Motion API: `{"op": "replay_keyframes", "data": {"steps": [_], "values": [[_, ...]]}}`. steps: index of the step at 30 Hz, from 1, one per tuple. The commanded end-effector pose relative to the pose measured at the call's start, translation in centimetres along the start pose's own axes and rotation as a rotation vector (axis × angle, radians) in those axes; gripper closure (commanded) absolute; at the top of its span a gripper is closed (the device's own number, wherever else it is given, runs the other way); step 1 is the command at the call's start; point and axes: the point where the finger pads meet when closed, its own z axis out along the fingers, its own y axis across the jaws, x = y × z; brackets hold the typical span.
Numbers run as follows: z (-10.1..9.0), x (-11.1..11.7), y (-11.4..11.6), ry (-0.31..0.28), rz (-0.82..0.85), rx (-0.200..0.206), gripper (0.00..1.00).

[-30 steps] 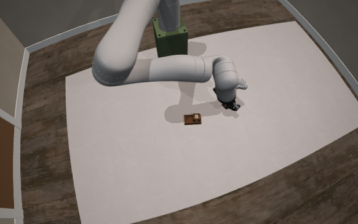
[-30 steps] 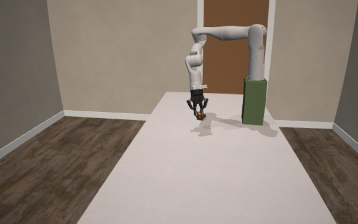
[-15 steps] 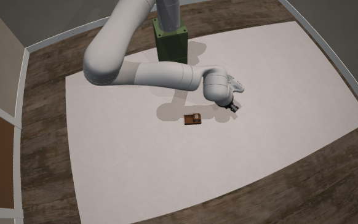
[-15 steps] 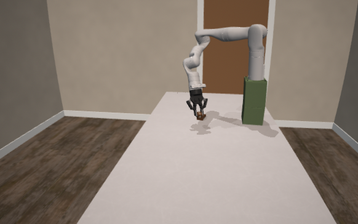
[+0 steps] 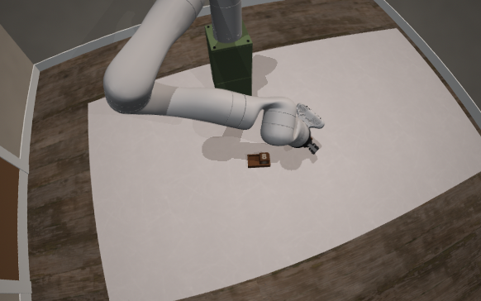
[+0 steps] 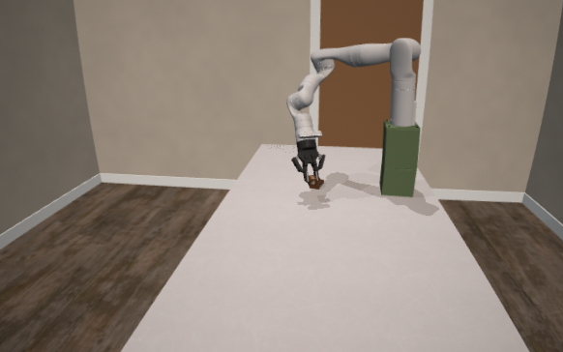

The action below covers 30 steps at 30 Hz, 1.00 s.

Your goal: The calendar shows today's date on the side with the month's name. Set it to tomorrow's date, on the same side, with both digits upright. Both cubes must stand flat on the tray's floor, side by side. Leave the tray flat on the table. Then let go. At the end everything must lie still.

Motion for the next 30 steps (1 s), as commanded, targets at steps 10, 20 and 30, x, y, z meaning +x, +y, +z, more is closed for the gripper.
{"op": "replay_keyframes", "data": {"steps": [10,20,30], "values": [[-0.07,-0.16,0.03,0.006,0.006,-0.003,0.74],[0.04,-0.31,-0.06,0.036,0.008,0.004,0.74],[0.18,-0.52,-0.18,0.129,0.01,0.013,0.74]]}}
